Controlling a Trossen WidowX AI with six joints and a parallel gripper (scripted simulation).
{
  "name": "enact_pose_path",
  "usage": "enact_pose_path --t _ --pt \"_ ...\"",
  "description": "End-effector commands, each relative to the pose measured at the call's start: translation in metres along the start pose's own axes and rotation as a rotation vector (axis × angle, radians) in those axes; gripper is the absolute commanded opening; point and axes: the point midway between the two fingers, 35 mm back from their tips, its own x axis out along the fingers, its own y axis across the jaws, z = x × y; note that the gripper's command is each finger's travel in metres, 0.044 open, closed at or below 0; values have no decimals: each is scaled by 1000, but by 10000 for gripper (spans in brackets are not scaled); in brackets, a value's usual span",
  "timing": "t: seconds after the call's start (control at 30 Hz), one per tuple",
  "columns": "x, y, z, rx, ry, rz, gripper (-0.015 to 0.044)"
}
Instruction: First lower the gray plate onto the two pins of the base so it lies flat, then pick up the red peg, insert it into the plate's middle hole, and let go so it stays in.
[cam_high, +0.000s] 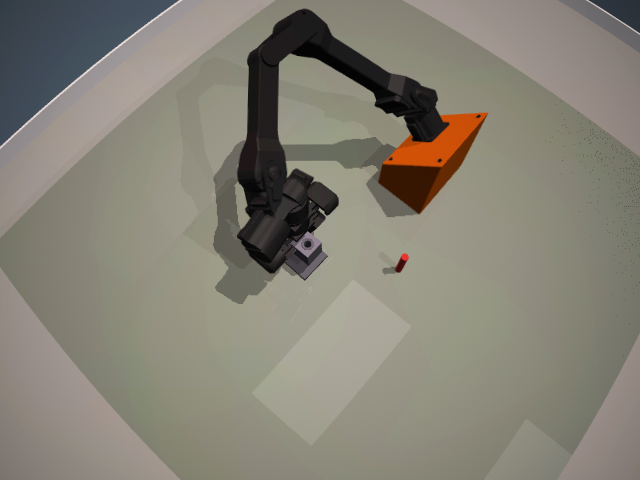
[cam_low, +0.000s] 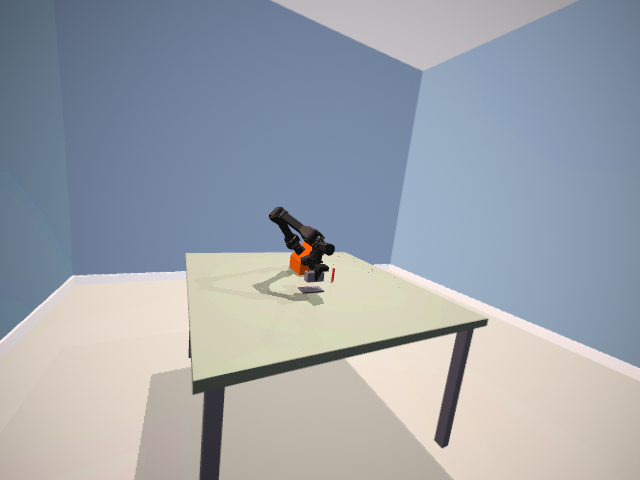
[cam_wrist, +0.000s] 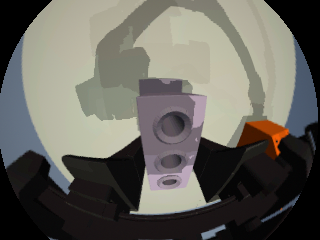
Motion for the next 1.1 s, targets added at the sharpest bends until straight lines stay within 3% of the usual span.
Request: enact_pose_path --t 0.0,1.07 --pt "0 0 8 12 -6 9 0" --pt "-1 1 10 13 -6 9 0"
